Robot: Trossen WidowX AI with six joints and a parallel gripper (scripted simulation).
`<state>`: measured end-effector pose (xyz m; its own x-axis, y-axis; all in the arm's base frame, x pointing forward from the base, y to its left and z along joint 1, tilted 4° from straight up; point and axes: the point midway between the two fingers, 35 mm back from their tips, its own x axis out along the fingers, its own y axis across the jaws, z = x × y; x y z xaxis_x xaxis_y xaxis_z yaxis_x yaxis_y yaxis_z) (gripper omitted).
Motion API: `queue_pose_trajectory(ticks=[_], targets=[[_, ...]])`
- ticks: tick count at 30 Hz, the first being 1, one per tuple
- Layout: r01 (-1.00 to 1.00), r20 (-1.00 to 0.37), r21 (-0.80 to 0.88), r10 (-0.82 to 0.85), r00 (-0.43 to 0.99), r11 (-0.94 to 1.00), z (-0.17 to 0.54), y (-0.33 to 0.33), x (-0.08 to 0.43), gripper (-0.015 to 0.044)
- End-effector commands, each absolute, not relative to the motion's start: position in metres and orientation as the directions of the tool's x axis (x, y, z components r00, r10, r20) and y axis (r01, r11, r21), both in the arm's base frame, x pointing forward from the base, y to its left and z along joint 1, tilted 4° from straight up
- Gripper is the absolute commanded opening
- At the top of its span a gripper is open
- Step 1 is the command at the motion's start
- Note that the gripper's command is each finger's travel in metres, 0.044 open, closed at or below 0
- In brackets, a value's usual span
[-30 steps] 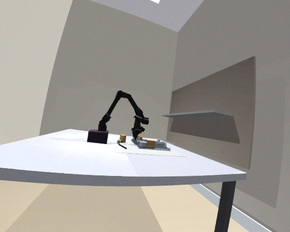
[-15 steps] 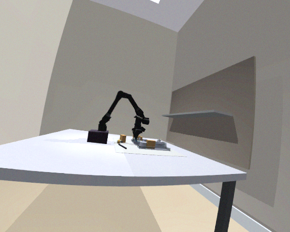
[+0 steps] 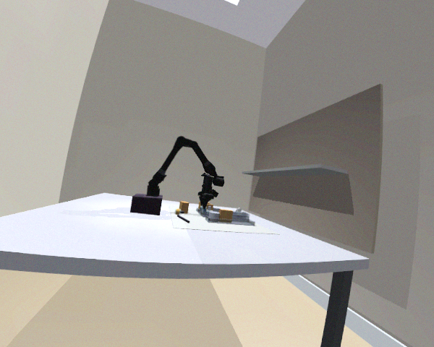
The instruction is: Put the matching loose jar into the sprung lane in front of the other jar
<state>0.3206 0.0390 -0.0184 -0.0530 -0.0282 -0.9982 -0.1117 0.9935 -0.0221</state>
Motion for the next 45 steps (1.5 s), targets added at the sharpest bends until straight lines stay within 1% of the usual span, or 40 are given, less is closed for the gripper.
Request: queue_pose_trajectory(ticks=[1, 45], targets=[[-0.108, -0.999, -0.018, -0.021, -0.029, 0.994, -0.018, 0.041, 0.330, 0.0000], [-0.108, -0.999, -0.017, -0.021, -0.027, 0.994, -0.016, 0.043, 0.345, 0.0000]])
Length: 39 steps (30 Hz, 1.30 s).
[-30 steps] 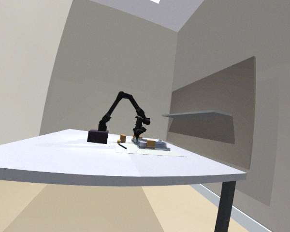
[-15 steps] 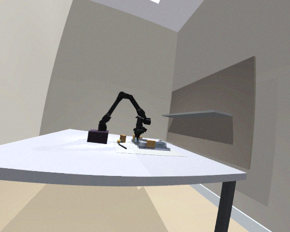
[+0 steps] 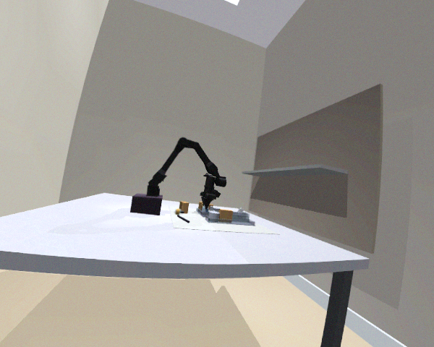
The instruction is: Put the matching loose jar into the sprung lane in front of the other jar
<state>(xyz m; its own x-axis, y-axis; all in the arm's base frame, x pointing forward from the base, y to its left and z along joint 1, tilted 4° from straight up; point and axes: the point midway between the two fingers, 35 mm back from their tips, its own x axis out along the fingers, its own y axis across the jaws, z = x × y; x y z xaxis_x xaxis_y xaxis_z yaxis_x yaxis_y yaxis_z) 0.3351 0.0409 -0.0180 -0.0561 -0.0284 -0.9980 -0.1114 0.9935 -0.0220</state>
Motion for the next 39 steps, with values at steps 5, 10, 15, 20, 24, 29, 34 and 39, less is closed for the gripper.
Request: queue_pose_trajectory(ticks=[5, 10, 15, 20, 24, 29, 34, 39], targets=[[-0.108, -0.999, -0.017, -0.021, -0.027, 0.994, -0.0152, 0.0431, 0.3470, 0.0000], [-0.108, -0.999, -0.017, -0.021, -0.027, 0.994, -0.0145, 0.0433, 0.3486, 0.0000], [-0.107, -0.999, -0.017, -0.020, -0.027, 0.994, -0.0139, 0.0435, 0.3502, 0.0000], [-0.107, -0.999, -0.017, -0.020, -0.027, 0.994, -0.0132, 0.0437, 0.3518, 0.0000], [-0.107, -0.999, -0.017, -0.020, -0.027, 0.994, -0.0127, 0.0439, 0.3531, 0.0000], [-0.107, -0.999, -0.017, -0.020, -0.027, 0.994, -0.0125, 0.0439, 0.3536, 0.0000], [-0.107, -0.999, -0.017, -0.020, -0.027, 0.994, -0.0125, 0.0439, 0.3536, 0.0000], [-0.107, -0.999, -0.017, -0.020, -0.027, 0.994, -0.0125, 0.0439, 0.3536, 0.0000]])
